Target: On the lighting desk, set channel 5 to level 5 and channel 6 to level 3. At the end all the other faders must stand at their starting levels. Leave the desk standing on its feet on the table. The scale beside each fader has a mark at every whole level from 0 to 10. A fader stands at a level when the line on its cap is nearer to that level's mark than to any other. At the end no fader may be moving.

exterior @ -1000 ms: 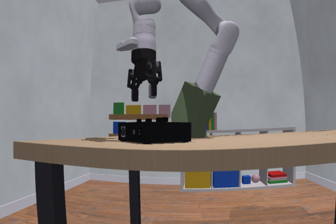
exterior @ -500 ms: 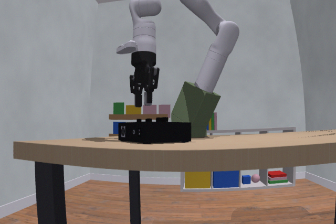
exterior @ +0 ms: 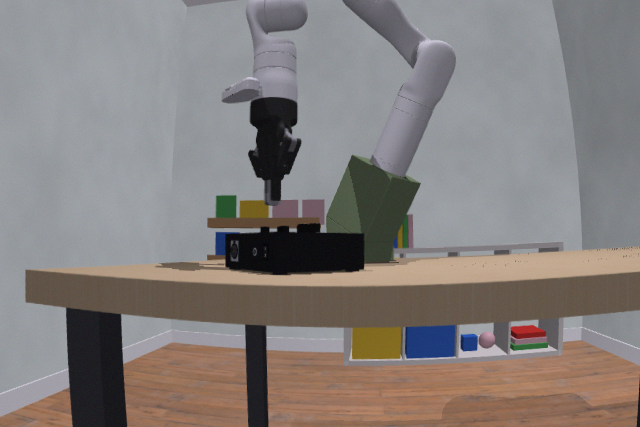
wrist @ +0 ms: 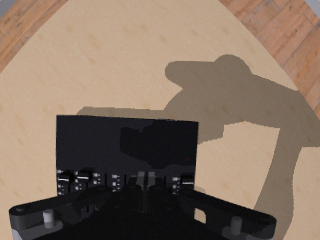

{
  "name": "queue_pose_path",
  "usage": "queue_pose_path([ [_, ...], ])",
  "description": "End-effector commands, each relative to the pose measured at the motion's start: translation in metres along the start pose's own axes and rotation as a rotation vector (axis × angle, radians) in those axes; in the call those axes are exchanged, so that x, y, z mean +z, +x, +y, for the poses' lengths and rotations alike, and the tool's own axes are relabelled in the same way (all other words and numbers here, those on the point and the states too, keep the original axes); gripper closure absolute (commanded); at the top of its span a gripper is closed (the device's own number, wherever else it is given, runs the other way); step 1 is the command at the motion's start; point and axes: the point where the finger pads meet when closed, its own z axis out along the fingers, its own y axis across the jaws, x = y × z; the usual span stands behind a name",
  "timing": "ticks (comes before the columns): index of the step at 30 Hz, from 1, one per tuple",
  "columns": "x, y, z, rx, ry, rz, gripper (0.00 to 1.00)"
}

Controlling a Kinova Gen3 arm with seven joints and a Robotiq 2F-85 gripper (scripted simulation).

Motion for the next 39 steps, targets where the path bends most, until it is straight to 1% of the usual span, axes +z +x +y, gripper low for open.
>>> queue_pose_path([
  [1, 0.0006, 0.0027, -0.0013, 0.008, 0.005, 0.007, 1.0],
  [22, 0.0014, 0.0027, -0.0013, 0.008, 0.005, 0.007, 1.0],
  [39, 0.009, 0.0026, -0.0015, 0.008, 0.006, 0.007, 1.0],
])
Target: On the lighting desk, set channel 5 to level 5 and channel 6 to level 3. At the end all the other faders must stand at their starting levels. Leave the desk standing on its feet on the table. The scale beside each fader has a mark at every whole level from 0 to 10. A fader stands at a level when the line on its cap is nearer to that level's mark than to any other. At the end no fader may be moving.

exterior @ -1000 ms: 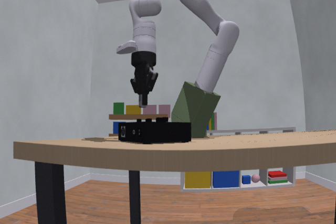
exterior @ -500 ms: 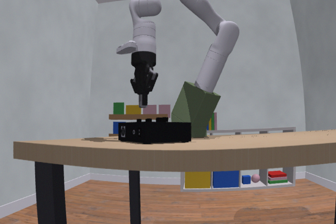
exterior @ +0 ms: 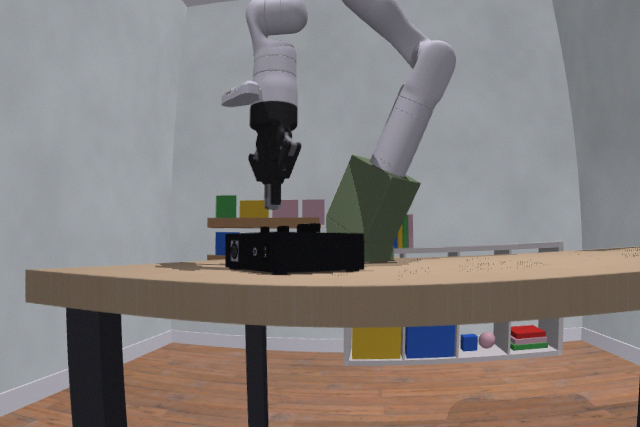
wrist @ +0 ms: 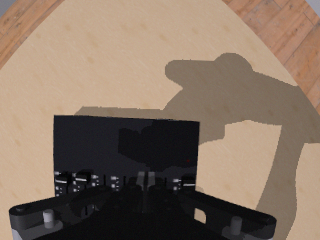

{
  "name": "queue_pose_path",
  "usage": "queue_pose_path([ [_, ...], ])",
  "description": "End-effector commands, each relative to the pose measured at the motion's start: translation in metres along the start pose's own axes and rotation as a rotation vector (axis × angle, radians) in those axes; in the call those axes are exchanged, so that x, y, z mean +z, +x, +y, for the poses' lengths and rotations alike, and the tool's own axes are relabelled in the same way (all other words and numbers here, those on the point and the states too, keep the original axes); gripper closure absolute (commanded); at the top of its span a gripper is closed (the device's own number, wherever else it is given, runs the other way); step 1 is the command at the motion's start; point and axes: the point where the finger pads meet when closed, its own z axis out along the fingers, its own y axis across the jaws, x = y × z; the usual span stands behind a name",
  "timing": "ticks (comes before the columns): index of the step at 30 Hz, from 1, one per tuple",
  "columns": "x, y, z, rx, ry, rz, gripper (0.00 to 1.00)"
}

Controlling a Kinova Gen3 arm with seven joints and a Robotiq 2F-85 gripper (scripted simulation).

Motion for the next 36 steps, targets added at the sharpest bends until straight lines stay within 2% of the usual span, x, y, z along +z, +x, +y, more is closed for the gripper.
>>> queue_pose_path([
  [1, 0.004, 0.003, -0.002, 0.004, 0.005, 0.007, 1.0],
  [36, 0.019, 0.003, -0.002, 0.004, 0.005, 0.007, 1.0],
])
